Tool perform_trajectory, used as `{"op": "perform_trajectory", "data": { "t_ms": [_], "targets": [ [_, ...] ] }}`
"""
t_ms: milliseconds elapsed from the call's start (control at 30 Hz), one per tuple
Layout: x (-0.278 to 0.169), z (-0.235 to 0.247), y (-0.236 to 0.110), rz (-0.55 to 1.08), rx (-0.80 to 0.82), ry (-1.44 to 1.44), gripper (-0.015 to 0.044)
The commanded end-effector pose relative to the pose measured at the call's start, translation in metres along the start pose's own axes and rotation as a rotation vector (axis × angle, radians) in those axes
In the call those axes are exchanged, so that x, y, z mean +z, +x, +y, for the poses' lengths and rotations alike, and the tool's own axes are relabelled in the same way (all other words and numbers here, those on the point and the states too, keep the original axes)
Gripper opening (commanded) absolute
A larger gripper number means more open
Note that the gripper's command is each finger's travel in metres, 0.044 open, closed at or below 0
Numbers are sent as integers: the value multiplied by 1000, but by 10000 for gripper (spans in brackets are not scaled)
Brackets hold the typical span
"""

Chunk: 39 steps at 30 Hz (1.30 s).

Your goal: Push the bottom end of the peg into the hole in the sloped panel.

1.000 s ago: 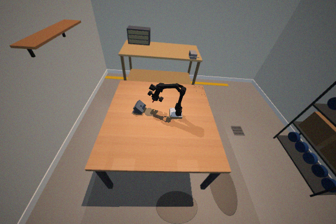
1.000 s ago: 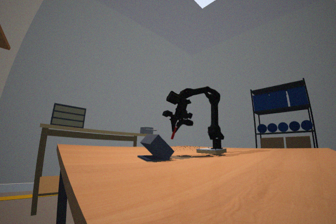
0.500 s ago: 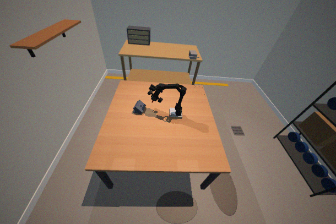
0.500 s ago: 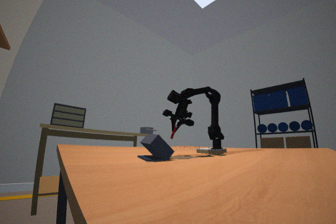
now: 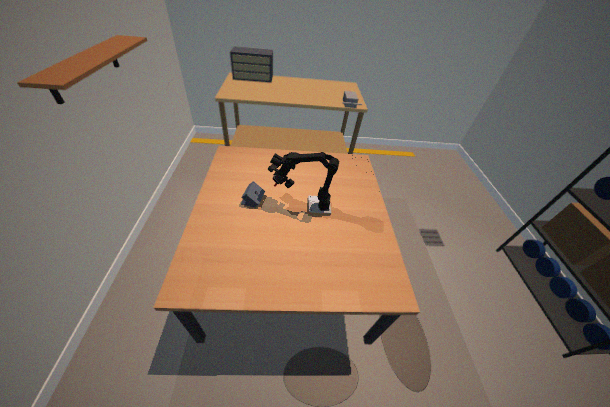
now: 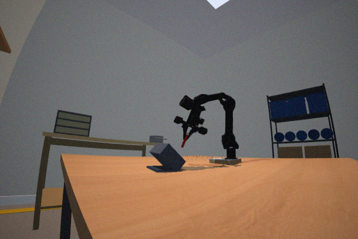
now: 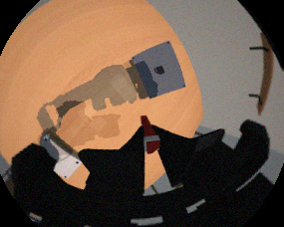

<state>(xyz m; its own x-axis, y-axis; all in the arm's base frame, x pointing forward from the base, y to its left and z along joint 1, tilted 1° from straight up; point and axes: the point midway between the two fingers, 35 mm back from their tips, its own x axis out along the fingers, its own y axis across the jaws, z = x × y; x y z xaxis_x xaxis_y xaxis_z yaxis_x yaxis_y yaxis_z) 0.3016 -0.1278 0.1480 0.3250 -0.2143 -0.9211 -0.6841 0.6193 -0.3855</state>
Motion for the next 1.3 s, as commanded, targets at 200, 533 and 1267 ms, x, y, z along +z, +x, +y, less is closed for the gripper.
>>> {"op": "perform_trajectory", "data": {
  "t_ms": [200,533,1267],
  "targets": [
    [6,-2,-1,-10,-28,95,0],
    [11,-3,-2,-24,-50,182,0],
    [24,-5,-5,-65,-92,373,0]
  ]
}}
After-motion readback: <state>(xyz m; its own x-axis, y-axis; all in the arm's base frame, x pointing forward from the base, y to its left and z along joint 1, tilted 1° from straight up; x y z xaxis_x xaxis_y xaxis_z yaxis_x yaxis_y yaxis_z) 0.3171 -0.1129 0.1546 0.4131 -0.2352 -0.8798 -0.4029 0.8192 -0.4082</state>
